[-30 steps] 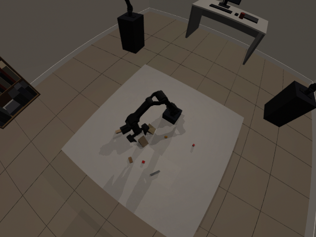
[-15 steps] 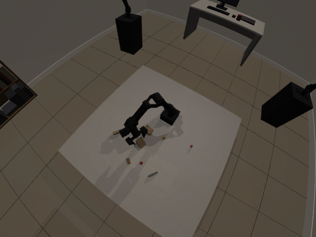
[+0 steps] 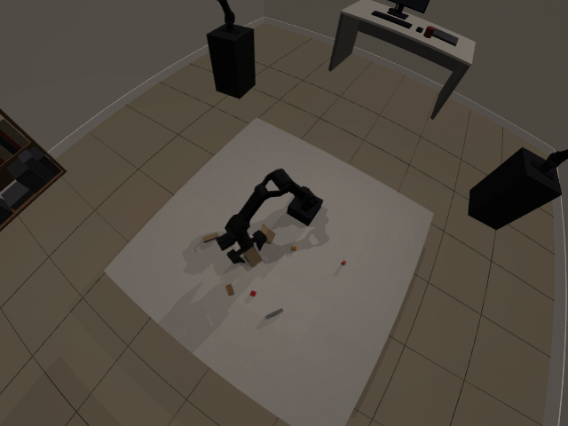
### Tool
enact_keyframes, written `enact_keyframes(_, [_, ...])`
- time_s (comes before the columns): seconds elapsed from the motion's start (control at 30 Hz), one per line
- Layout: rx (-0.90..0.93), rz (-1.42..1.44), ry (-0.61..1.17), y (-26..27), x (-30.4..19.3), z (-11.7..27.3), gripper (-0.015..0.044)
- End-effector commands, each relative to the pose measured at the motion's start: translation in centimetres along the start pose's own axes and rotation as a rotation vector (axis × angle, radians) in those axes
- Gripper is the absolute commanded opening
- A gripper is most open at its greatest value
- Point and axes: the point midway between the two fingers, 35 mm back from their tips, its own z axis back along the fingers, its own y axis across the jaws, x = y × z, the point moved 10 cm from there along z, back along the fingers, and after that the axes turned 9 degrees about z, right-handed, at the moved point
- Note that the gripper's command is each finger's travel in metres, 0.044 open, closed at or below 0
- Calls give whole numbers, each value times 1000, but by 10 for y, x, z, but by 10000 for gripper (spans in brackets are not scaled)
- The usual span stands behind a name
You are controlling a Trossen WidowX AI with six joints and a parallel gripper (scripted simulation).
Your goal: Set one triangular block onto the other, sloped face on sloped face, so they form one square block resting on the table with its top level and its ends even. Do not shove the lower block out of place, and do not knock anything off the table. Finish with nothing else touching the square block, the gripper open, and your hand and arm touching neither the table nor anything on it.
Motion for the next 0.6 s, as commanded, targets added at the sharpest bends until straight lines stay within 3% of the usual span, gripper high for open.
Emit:
enact_keyframes(0.0, [1, -5, 6, -1, -1, -5, 440])
enact_keyframes(0.03, [1, -5, 6, -1, -1, -5, 440])
enact_keyframes(0.2, [1, -5, 6, -1, -1, -5, 309])
enact_keyframes(0.47, [1, -5, 6, -1, -1, -5, 255])
enact_keyframes(0.57, [1, -5, 6, -1, -1, -5, 177])
